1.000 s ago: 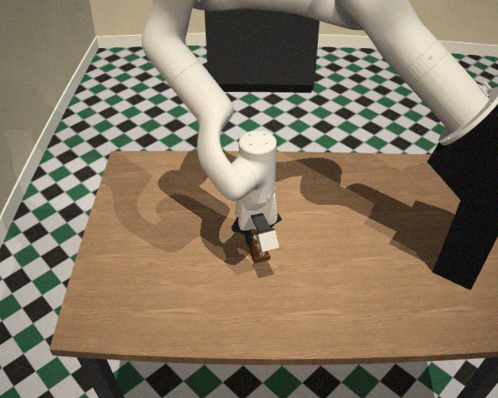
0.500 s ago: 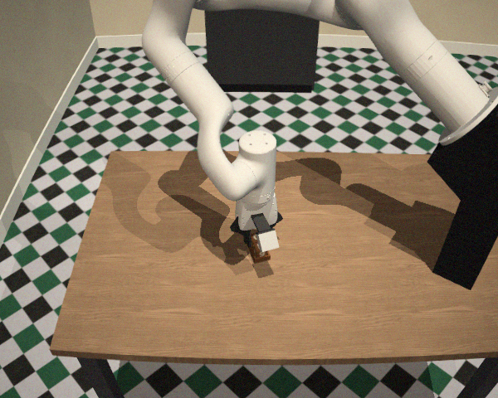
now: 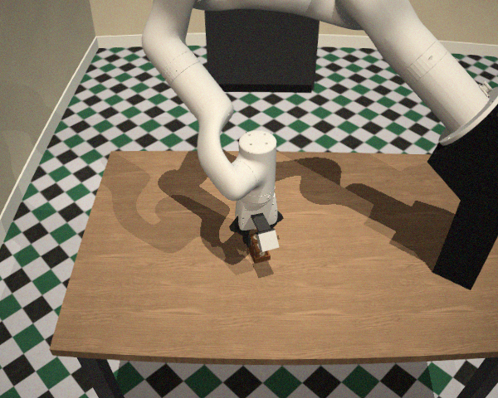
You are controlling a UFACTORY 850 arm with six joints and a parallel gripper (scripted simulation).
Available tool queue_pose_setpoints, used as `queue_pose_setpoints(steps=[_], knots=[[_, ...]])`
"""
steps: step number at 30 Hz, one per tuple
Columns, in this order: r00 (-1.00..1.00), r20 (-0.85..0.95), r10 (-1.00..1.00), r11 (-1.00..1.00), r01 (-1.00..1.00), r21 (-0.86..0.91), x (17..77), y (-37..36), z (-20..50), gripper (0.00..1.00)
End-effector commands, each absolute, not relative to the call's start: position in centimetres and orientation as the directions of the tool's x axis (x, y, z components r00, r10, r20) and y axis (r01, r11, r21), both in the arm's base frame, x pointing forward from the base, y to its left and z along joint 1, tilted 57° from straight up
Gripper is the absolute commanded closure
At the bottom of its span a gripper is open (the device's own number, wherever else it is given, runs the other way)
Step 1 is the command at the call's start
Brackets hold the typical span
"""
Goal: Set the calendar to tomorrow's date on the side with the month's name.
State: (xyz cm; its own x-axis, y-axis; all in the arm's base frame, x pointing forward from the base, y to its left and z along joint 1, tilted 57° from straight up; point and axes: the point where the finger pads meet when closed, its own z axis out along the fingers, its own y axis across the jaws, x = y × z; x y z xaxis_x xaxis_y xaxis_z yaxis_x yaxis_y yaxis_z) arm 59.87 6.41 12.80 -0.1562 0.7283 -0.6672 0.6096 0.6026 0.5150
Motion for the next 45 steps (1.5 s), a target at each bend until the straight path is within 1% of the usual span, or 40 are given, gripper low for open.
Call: queue_pose_setpoints(steps=[1,20,28,29,45], knots=[[-0.157,-0.667,0.728,0.603,0.609,0.515,59.6,6.5,13.0,0.53],[-0.157,-0.667,0.728,0.603,0.609,0.515,53.7,9.0,17.1,0.53],[-0.157,-0.667,0.728,0.603,0.609,0.515,52.9,9.4,17.6,0.53],[-0.157,-0.667,0.728,0.603,0.609,0.515,52.9,9.4,17.6,0.0],[-0.157,-0.667,0.728,0.603,0.609,0.515,52.9,9.4,17.6,0.0]])
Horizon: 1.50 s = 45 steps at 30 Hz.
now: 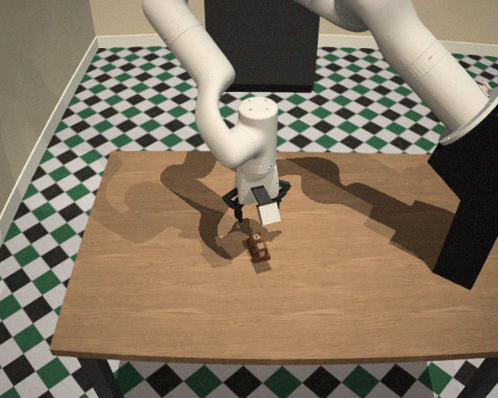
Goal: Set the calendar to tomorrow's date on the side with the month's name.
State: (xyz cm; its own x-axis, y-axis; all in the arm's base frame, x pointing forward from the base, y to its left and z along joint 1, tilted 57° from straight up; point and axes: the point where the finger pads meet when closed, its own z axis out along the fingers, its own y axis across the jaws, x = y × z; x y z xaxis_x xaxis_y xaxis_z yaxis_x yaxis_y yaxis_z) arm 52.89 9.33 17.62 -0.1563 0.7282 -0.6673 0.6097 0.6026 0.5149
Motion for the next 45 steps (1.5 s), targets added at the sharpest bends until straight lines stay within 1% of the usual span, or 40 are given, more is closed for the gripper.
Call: queue_pose_setpoints(steps=[1,11,31,45], knots=[[-0.157,-0.667,0.728,0.603,0.609,0.515,52.9,9.4,17.6,0.0],[-0.157,-0.667,0.728,0.603,0.609,0.515,52.5,9.5,17.9,0.0],[-0.156,-0.667,0.728,0.603,0.609,0.515,47.8,11.5,21.2,0.0],[-0.157,-0.667,0.728,0.603,0.609,0.515,47.5,11.6,21.4,0.0]])
